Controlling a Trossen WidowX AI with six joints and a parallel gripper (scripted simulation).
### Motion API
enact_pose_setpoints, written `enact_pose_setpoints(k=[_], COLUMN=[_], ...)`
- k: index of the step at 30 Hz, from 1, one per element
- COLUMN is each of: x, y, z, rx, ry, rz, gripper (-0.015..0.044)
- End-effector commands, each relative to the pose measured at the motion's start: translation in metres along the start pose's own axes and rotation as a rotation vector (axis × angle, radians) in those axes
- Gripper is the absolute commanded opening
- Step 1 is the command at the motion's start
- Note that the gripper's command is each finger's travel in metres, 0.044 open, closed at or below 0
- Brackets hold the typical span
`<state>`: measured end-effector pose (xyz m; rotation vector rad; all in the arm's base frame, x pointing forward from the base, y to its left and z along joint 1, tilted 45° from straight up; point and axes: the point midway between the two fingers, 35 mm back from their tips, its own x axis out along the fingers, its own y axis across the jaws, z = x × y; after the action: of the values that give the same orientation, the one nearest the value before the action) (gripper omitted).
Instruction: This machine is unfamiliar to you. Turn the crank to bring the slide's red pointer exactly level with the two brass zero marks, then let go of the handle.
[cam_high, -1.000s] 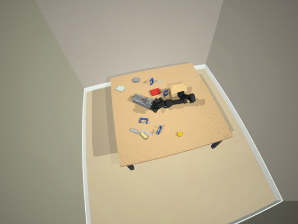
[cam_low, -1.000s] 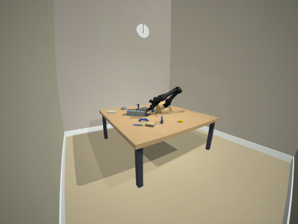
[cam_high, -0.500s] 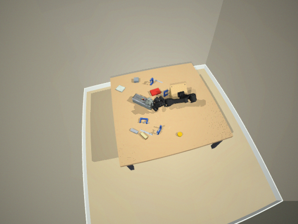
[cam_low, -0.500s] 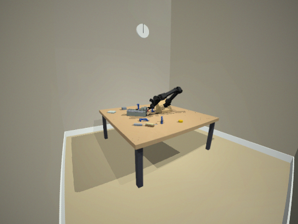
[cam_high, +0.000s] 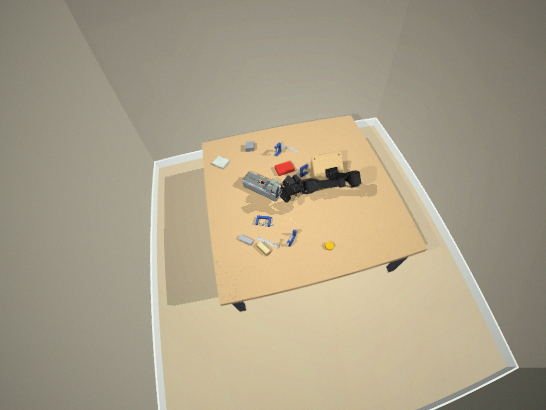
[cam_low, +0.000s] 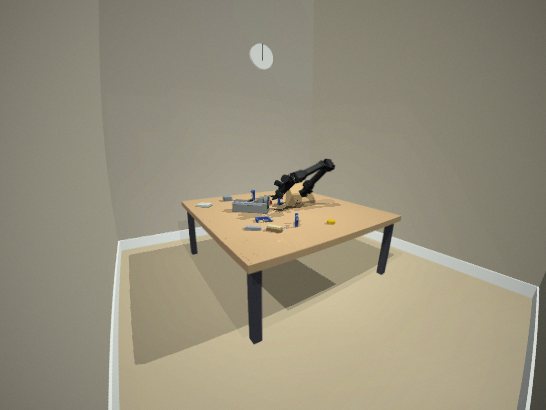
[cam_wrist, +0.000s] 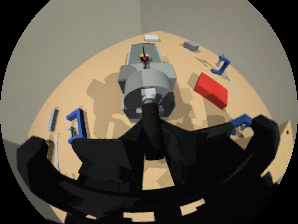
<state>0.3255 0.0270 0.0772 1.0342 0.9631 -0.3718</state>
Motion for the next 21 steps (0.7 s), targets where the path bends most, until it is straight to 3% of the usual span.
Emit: enact_pose_setpoints(k=[1, 21], x=[-0.0006, 0.0007], y=[-0.0095, -0.0141], z=[0.0002, -0.001], rx=[0.005, 0.005], ry=[-0.005, -0.005], rz=[-0.017, -0.017], gripper=[0.0, 0.0])
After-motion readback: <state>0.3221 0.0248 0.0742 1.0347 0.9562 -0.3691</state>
